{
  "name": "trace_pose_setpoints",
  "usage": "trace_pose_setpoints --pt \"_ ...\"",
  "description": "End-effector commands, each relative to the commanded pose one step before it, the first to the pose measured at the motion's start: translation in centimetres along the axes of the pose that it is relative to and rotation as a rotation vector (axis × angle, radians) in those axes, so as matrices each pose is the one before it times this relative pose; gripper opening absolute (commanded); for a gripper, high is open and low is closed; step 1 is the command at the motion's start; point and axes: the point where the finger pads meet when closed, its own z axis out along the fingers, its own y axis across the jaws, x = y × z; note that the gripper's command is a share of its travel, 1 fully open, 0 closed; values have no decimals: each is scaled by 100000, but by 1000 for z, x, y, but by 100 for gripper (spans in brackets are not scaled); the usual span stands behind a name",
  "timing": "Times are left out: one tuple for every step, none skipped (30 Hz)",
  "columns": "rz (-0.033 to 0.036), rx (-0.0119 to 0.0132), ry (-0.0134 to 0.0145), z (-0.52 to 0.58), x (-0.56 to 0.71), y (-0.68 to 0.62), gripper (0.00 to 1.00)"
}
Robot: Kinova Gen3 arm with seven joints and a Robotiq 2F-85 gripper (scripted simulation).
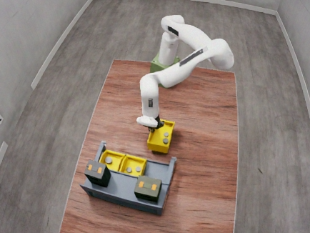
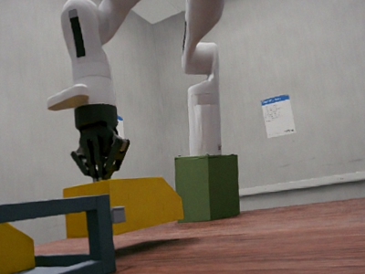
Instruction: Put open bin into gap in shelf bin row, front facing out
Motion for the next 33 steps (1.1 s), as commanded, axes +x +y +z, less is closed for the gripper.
trace_pose_setpoints --pt "303 156 177 -57 -66 -3268 10" --pt "0 0 0 0 0 0 10" --pt "0 0 0 0 0 0 10" --pt "0 0 0 0 0 0 10" --pt "0 0 0 0 0 0 10" --pt "0 0 0 0 0 0 10" --pt "0 0 0 0 0 0 10" --pt "0 0 0 0 0 0 10" --pt "0 0 0 0 0 0 10" --pt "0 0 0 0 0 0 10" --pt "0 0 0 0 0 0 10" --pt "0 0 0 0 0 0 10" --pt "0 0 0 0 0 0 10" --pt "61 -23 -46 18 -13 88 10" --pt "-15 10 11 -7 8 36 10" --pt "-15 10 11 -7 8 36 10" --pt "-15 10 11 -7 8 36 10" --pt "-15 10 11 -7 8 36 10" --pt "0 0 0 0 0 0 10" --pt "0 0 0 0 0 0 10" --pt "0 0 0 0 0 0 10" --pt "0 0 0 0 0 0 10" --pt "0 0 0 0 0 0 10" --pt "0 0 0 0 0 0 10" --pt "0 0 0 0 0 0 10" --pt "0 0 0 0 0 0 10" --pt "0 0 0 0 0 0 10" --pt "0 0 0 0 0 0 10" --pt "0 0 0 0 0 0 10" --pt "0 0 0 0 0 0 10" --pt "-10 -27 -54 20 -13 98 10" --pt "2 7 13 -7 12 92 10" --pt "2 7 13 -7 12 92 10"
